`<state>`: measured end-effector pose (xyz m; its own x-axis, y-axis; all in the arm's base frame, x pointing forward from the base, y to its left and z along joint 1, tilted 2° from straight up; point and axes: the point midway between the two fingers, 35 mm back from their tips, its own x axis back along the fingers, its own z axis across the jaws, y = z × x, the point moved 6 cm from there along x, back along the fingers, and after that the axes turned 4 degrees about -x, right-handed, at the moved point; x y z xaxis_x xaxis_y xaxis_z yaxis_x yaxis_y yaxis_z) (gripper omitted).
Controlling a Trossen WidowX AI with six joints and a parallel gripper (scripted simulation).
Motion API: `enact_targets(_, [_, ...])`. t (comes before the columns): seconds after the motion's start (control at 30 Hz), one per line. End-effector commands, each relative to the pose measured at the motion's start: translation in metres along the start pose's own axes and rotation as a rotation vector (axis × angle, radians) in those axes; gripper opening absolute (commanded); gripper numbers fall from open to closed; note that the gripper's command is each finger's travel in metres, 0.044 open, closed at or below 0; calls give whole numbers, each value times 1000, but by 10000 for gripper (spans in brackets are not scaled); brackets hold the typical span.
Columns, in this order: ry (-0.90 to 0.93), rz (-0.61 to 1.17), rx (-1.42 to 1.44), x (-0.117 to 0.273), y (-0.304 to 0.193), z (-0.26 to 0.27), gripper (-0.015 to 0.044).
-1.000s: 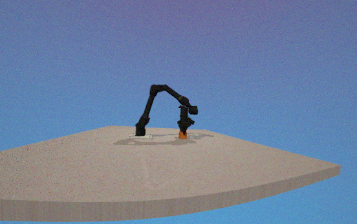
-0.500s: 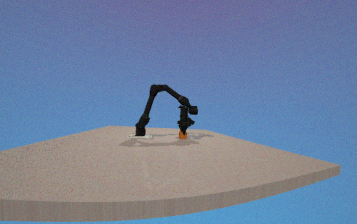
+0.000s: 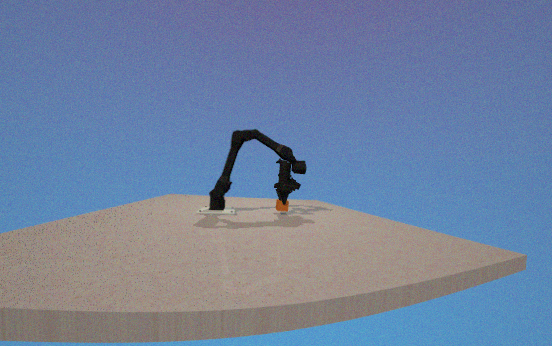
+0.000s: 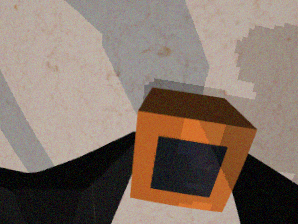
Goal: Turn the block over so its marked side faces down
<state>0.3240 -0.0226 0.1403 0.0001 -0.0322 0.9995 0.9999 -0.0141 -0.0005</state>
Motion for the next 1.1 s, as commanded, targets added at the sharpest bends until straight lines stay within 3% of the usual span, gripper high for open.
enact_targets(0.0, [-2,-14,-1,8,1,0,0])
enact_targets(1.07, [34,-520,-1,-6,-33,-3,0])
